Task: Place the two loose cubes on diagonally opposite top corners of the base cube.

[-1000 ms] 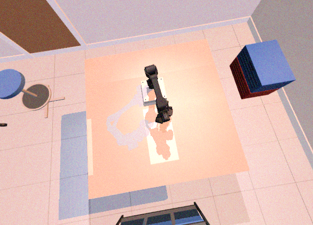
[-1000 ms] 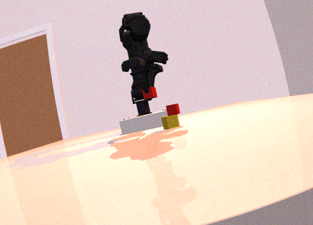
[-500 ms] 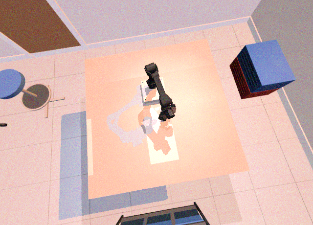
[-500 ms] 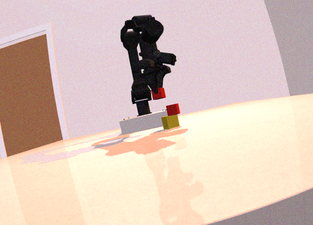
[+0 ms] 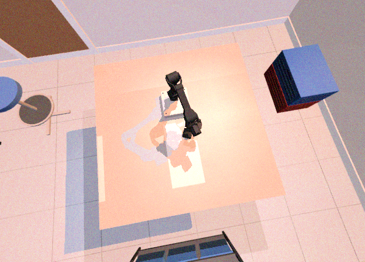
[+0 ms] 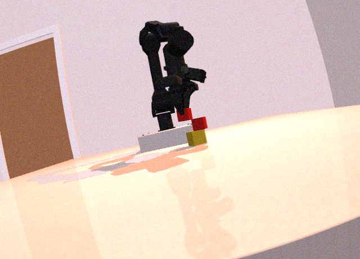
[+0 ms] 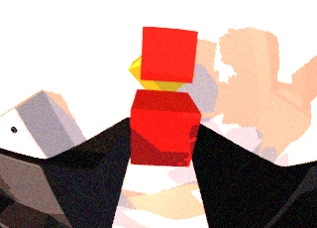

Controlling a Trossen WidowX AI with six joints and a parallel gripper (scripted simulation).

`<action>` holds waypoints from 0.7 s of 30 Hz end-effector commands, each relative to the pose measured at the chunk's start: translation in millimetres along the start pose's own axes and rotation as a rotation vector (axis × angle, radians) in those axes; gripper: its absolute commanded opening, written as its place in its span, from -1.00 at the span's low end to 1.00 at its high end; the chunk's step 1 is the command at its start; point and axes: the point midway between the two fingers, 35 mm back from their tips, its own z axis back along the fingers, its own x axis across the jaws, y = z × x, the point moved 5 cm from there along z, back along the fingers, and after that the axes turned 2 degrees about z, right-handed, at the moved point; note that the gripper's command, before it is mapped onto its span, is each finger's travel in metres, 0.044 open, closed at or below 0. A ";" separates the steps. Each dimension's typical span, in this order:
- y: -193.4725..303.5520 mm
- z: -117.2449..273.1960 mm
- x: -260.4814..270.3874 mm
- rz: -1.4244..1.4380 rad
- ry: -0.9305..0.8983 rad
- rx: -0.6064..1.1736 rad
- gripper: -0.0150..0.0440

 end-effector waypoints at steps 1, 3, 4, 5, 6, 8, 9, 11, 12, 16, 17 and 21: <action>0.3 -1.6 0.2 0.005 0.001 0.003 -0.14; 0.3 -4.5 -0.2 -0.002 -0.001 -0.001 -0.14; 0.4 -6.7 -0.4 -0.007 -0.002 -0.003 -0.14; 0.5 -9.0 -0.7 -0.012 -0.003 -0.006 -0.14; 0.5 -11.2 -0.9 -0.017 -0.005 -0.009 -0.14; 0.7 -15.7 -1.3 -0.027 -0.007 -0.015 -0.14; 0.9 -17.9 -1.4 -0.032 -0.009 -0.018 -0.14; 1.1 -22.3 -1.7 -0.042 -0.011 -0.023 -0.14; 1.3 -24.5 -1.9 -0.047 -0.013 -0.026 -0.14; 1.7 -29.9 -2.1 -0.059 -0.016 -0.033 -0.14; 1.7 -29.9 -2.1 -0.059 -0.016 -0.033 -0.14; 1.7 -29.9 -2.1 -0.059 -0.016 -0.033 -0.14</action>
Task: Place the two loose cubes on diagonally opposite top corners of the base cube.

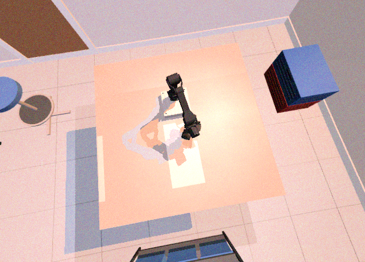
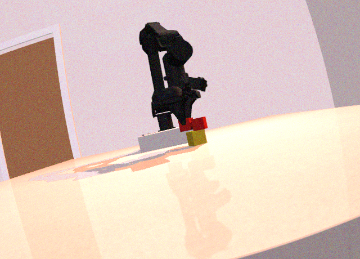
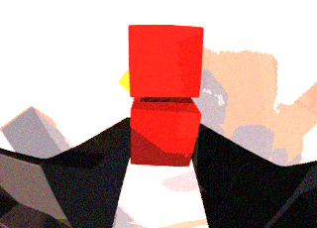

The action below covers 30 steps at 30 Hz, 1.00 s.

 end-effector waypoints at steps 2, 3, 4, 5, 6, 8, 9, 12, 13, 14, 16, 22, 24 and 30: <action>0.4 -1.5 0.5 -0.006 -0.004 -0.002 -0.14; 0.4 -1.8 0.5 -0.006 -0.004 -0.002 -0.14; 0.4 -2.6 0.5 -0.006 -0.004 -0.002 -0.14; 0.4 -2.9 0.5 -0.007 -0.004 -0.002 -0.14; 0.4 -2.9 0.5 -0.007 -0.004 -0.002 -0.14; 0.4 -2.9 0.5 -0.007 -0.004 -0.002 -0.14; 0.4 -2.9 0.5 -0.007 -0.004 -0.002 -0.14; 0.4 -2.9 0.5 -0.007 -0.004 -0.002 -0.14; 0.4 -2.9 0.5 -0.007 -0.004 -0.002 -0.14; 0.4 -2.9 0.5 -0.007 -0.004 -0.002 -0.14; 0.4 -2.9 0.5 -0.007 -0.004 -0.002 -0.14; 0.4 -2.9 0.5 -0.007 -0.004 -0.002 0.13; 0.4 -2.9 0.5 -0.007 -0.004 -0.002 0.20; 0.5 3.0 0.5 -0.003 -0.003 0.000 0.20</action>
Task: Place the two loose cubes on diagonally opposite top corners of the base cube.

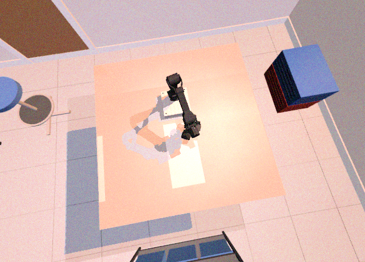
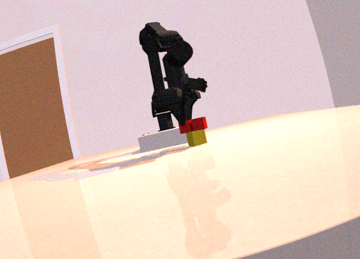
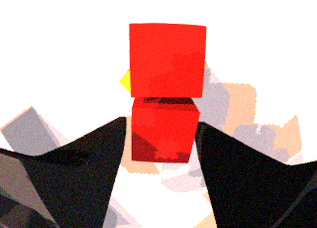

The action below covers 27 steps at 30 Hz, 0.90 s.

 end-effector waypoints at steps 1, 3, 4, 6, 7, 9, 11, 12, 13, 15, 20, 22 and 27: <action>0.0 7.1 0.0 0.000 0.000 0.000 0.20; 0.0 10.7 0.0 0.000 0.000 0.000 0.20; 0.0 12.5 -0.1 0.000 0.000 0.000 0.20; 0.0 16.6 -0.1 0.000 0.000 0.000 0.20; 0.0 18.8 -0.1 0.000 0.000 0.000 0.20; 0.0 23.1 -0.1 0.000 0.000 0.000 0.20; 0.0 27.3 -0.1 0.000 0.000 0.000 0.20; 0.0 29.3 -0.1 0.000 0.000 0.000 0.20; 0.0 31.4 -0.1 0.000 0.000 0.000 0.20; 0.0 35.5 -0.2 0.000 0.000 0.000 0.20; 0.0 45.7 -0.2 0.000 0.000 0.000 0.20; 0.0 49.8 -0.2 0.000 0.000 0.000 0.20; 0.0 60.1 -0.2 0.000 0.000 0.000 0.20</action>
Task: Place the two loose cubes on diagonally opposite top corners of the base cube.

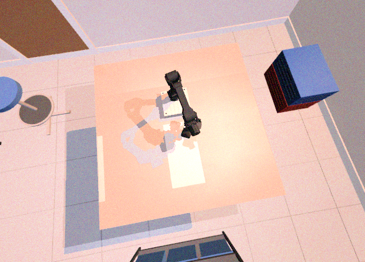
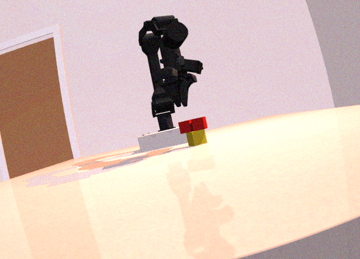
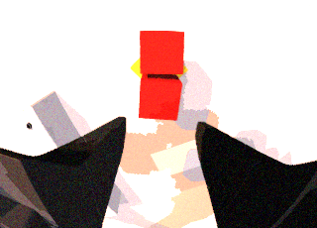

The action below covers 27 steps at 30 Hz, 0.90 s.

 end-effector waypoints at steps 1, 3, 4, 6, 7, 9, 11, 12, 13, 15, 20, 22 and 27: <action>-0.3 8.0 -0.2 -0.002 0.002 -0.001 0.20; -0.3 8.8 -0.2 -0.002 0.002 -0.001 0.20; -0.3 8.8 -0.2 -0.002 0.002 -0.001 0.20; -0.2 10.8 -0.3 0.000 0.002 -0.002 0.38; -0.2 11.6 -0.3 0.000 0.003 -0.002 0.47; -7.9 8.9 4.0 0.000 0.001 -0.002 0.65; -29.2 9.8 17.3 0.000 -0.001 -0.005 0.83; -40.7 10.3 25.6 0.000 -0.002 -0.006 0.86; -51.9 10.8 34.6 0.000 -0.003 -0.007 0.86; -73.2 11.8 54.3 0.000 -0.005 -0.010 0.86; -105.4 13.5 93.3 0.000 -0.009 -0.013 0.86; -105.4 13.5 93.3 0.000 -0.009 -0.013 0.86; -105.4 13.5 93.3 0.000 -0.009 -0.013 0.86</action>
